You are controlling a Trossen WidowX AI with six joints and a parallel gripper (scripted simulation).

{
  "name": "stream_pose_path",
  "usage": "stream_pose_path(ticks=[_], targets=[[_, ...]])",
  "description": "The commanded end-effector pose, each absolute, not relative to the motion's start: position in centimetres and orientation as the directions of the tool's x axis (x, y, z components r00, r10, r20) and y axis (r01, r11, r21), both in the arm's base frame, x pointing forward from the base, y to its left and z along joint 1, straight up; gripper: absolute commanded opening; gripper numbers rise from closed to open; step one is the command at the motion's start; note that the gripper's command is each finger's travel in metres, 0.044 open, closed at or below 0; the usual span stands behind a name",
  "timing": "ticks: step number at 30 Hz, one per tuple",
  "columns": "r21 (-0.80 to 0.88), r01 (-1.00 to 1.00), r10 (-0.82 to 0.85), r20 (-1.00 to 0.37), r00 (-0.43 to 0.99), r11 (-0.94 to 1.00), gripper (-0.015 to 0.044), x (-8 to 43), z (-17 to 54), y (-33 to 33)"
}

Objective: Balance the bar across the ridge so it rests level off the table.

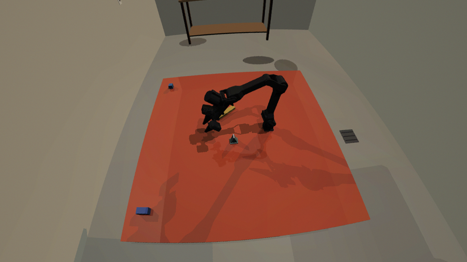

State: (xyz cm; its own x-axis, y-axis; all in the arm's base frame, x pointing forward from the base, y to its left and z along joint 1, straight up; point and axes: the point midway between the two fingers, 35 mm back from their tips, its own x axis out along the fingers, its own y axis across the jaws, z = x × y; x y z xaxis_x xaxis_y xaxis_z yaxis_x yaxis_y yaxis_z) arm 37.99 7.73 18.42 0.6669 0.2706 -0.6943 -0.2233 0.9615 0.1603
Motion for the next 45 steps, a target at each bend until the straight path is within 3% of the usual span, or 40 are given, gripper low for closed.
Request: stream_pose_path(ticks=[1, 23, 45], targets=[[0.078, -0.226, 0.208, -0.744, 0.636, 0.971, 0.0315, 38.1, 17.4, 5.1], [-0.162, -0.377, -0.013, -0.93, 0.367, 0.912, 0.0315, 34.3, 13.6, -7.8], [-0.027, -0.616, -0.015, -1.0, 0.024, 0.787, 0.0315, 26.1, 11.8, -16.9]])
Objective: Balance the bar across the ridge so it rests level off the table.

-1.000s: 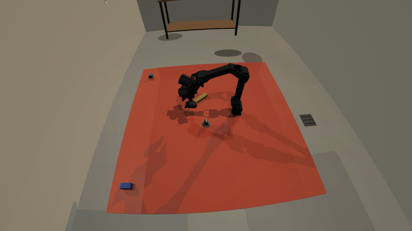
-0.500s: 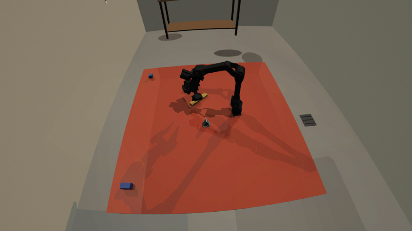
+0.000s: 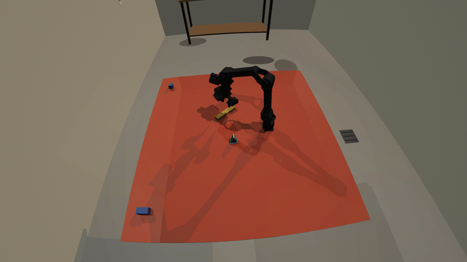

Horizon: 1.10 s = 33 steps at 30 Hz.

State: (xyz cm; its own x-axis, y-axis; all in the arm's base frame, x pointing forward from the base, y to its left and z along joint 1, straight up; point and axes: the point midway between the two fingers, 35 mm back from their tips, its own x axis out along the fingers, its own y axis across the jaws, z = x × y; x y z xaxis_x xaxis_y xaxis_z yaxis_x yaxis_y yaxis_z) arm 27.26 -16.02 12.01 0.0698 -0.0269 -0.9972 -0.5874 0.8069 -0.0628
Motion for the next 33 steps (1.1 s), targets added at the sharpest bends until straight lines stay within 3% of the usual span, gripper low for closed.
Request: stream_pose_path(ticks=[1, 33], targets=[[-0.025, -0.618, -0.014, -1.0, 0.022, 0.786, 0.0315, 26.1, 11.8, -17.0], [-0.025, -0.618, -0.014, -1.0, 0.022, 0.786, 0.0315, 26.2, 5.3, -17.1]])
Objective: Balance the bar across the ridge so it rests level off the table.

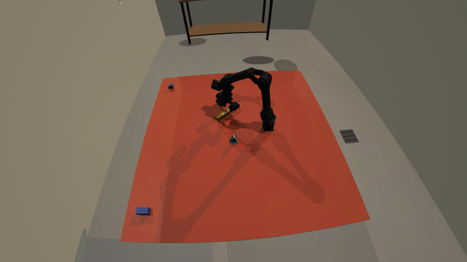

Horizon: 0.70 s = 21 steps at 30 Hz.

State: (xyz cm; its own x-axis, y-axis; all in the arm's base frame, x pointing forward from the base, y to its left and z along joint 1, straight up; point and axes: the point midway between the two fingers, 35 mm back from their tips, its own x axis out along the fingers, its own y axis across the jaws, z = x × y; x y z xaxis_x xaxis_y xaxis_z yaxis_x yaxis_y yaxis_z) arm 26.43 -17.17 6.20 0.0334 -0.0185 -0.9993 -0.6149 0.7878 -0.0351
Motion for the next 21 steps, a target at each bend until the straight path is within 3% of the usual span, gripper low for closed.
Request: stream_pose_path(ticks=[1, 21], targets=[[-0.025, -0.618, -0.014, -1.0, 0.022, 0.786, 0.0315, 26.22, 5.16, -17.09], [-0.025, -0.618, -0.014, -1.0, 0.022, 0.786, 0.0315, 26.21, 4.75, -17.09]])
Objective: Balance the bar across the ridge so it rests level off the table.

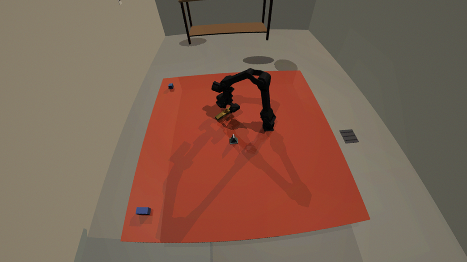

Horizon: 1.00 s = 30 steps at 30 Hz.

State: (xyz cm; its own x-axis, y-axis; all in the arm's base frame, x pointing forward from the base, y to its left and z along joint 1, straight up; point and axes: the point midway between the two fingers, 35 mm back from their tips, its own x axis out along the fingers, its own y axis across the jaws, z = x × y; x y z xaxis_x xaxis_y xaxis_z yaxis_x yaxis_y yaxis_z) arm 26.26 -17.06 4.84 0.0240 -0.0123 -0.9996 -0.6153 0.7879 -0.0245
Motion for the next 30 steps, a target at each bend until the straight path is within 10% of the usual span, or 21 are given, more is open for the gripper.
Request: stream_pose_path(ticks=[1, 17, 30], targets=[[-0.024, -0.615, -0.012, -1.0, 0.024, 0.788, 0.0289, 26.3, 4.8, -17.1], [-0.025, -0.615, -0.012, -1.0, 0.024, 0.788, 0.0, 26.3, 5.5, -17.1], [-0.025, -0.616, -0.013, -1.0, 0.024, 0.787, 0.0, 26.6, 8.7, -17.3]])
